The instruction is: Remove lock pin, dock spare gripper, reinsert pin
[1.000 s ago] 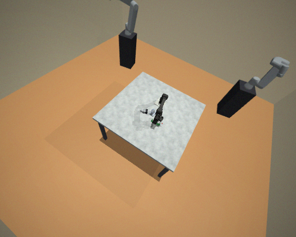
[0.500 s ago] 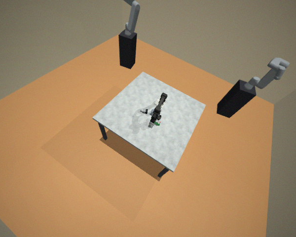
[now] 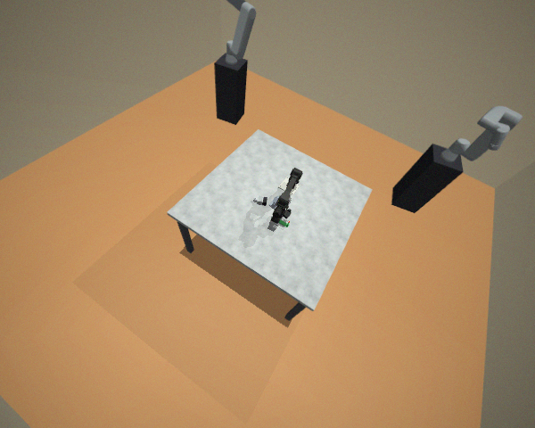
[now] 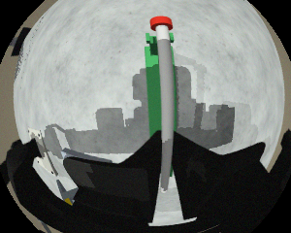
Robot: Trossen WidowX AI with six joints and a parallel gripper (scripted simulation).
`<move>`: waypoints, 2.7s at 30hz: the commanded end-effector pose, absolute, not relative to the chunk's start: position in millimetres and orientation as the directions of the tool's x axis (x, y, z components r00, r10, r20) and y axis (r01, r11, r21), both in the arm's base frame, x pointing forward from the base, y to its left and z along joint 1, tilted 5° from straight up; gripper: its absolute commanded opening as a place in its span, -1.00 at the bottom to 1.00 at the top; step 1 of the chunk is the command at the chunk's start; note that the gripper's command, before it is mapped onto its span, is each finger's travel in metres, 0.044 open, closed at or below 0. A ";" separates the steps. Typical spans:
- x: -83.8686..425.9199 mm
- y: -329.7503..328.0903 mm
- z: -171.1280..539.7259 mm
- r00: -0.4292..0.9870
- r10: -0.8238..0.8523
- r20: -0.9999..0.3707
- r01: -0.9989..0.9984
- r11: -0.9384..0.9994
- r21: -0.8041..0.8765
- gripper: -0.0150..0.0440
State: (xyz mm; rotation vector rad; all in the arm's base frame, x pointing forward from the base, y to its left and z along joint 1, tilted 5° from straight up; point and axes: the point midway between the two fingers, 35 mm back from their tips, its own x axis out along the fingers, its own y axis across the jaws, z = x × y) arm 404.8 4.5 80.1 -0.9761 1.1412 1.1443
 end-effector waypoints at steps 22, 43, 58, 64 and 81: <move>404.5 5.7 61.7 0.043 0.165 -0.985 -0.986 0.165 -0.015 -0.49; 405.2 5.6 64.5 0.050 0.165 -0.985 -0.986 0.164 -0.022 0.13; 401.9 3.7 85.4 0.035 0.165 -0.986 -0.986 0.167 -0.007 1.00; 400.6 2.8 95.9 0.028 0.166 -0.986 -0.986 0.169 0.000 1.00; 397.1 0.1 127.9 0.013 0.166 -0.986 -0.984 0.177 0.017 1.00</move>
